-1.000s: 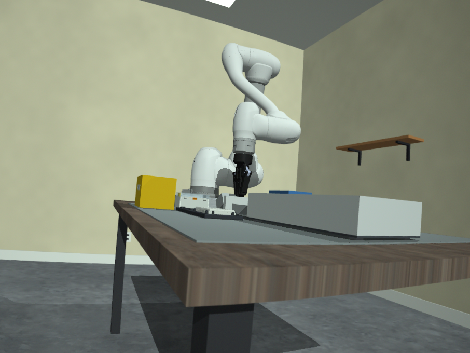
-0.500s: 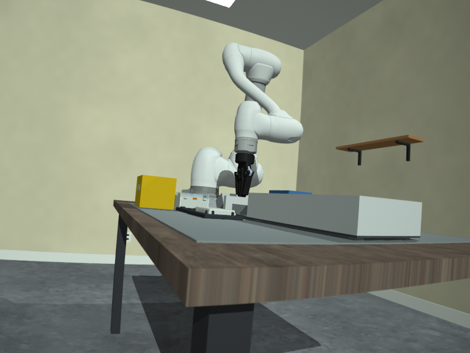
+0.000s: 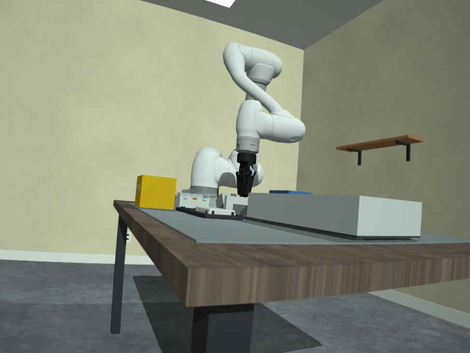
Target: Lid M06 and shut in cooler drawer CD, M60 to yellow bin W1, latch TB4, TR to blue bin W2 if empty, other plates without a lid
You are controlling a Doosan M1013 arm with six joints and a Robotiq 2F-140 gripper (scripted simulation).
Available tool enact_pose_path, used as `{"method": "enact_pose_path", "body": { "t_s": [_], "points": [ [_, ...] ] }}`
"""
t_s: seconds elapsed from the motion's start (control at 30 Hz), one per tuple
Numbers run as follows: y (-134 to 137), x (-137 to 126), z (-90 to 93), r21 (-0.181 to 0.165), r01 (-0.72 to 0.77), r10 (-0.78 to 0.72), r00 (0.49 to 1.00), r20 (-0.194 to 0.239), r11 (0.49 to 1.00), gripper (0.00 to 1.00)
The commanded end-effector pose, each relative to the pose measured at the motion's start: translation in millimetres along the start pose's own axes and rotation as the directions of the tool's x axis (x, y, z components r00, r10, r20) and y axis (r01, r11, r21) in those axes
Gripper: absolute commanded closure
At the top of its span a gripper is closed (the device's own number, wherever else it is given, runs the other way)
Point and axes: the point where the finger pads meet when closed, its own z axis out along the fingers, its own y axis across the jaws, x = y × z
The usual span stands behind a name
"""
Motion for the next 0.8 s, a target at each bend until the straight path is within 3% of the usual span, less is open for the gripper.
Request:
{"method": "enact_pose_path", "body": {
  "t_s": [0.0, 0.77],
  "points": [
    [5.2, 0.0, -0.1, 0.000, 0.000, 0.000, 1.000, 0.000, 1.000, 1.00],
    [33.2, 0.0, -0.1, 0.000, 0.000, 0.000, 1.000, 0.000, 1.000, 1.00]
  ]
}}
